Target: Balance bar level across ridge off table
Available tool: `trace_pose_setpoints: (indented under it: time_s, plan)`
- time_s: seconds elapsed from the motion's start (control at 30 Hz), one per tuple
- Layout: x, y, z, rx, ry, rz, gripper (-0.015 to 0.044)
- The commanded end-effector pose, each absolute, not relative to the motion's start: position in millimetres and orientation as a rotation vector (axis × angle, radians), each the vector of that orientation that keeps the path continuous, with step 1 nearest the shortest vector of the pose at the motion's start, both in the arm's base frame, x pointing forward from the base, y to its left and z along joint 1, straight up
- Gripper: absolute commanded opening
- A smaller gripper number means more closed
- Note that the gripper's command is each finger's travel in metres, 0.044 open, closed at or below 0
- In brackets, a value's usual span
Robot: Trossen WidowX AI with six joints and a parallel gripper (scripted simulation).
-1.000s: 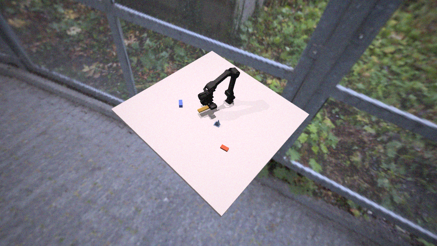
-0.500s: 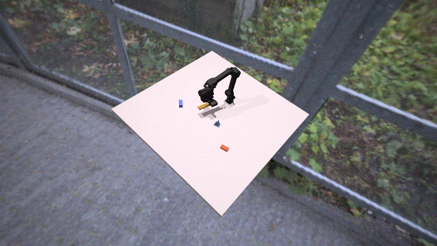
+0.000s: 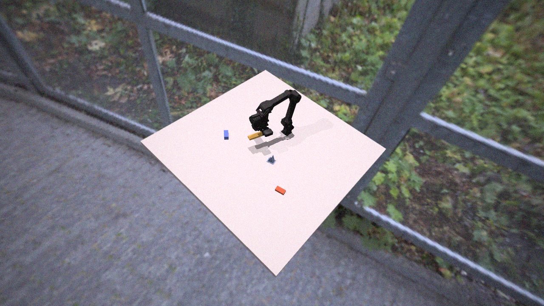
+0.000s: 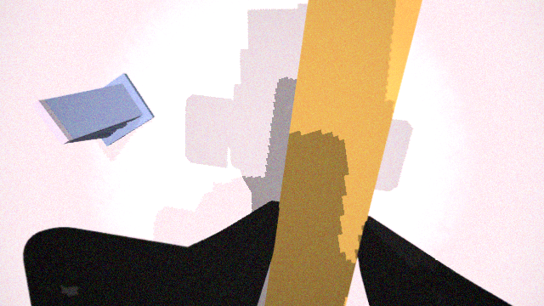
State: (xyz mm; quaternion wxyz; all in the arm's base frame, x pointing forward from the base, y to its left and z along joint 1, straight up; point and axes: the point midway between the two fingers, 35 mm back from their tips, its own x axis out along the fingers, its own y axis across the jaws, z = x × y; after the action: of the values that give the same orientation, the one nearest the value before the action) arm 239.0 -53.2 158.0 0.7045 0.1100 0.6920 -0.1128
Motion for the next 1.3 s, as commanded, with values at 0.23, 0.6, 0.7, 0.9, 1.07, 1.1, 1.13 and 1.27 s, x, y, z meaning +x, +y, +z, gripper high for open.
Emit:
trace_pose_setpoints:
  time_s: [0.23, 0.6, 0.7, 0.9, 1.07, 1.1, 1.13, 1.27]
  plan:
    - [256, -21, 162, 0.406, 1.511, -0.4, 0.0]
    - [269, 15, 163, 0.57, 1.475, -0.555, 0.0]
    - [272, 25, 164, 0.613, 1.463, -0.596, 0.0]
    - [276, 46, 164, 0.698, 1.439, -0.676, 0.0]
    - [280, 64, 164, 0.765, 1.417, -0.739, 0.0]
    - [280, 68, 164, 0.778, 1.413, -0.752, 0.0]
    - [281, 71, 164, 0.791, 1.408, -0.764, 0.0]
    - [282, 86, 165, 0.844, 1.389, -0.814, 0.0]
